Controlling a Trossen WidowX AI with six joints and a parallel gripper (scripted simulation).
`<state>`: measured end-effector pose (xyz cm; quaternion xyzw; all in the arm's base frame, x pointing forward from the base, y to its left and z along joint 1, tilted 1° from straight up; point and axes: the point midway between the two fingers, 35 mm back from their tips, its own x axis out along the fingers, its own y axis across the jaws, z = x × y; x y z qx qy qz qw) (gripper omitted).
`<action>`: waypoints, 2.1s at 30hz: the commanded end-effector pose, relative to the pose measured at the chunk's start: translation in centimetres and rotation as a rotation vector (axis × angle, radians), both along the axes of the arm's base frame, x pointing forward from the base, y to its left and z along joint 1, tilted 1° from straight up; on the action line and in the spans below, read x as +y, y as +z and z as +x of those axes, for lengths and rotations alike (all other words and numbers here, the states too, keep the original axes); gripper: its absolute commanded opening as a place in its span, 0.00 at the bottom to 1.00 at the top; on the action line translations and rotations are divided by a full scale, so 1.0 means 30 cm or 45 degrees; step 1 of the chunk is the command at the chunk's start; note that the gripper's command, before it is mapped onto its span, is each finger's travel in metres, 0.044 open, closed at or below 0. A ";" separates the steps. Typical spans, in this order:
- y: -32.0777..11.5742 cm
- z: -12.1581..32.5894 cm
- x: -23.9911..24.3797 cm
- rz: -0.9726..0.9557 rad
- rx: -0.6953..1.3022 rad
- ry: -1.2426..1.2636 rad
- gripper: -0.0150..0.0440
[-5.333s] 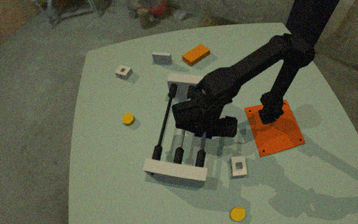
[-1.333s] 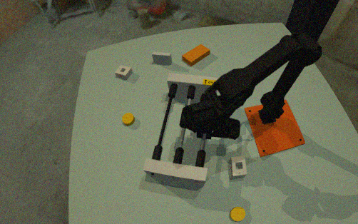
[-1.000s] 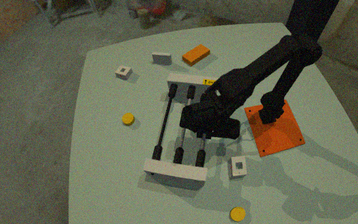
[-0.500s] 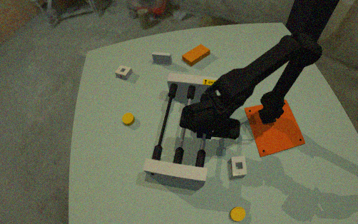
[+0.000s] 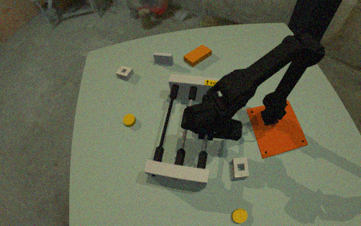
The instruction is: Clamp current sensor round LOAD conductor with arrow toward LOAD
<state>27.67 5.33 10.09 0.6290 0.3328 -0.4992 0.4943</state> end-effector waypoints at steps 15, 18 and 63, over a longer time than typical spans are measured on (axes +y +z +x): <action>0.010 0.000 0.000 -0.001 0.000 -0.006 0.25; 0.002 -0.002 0.000 -0.001 0.005 0.001 0.25; 0.000 0.001 0.001 0.000 -0.001 0.001 0.70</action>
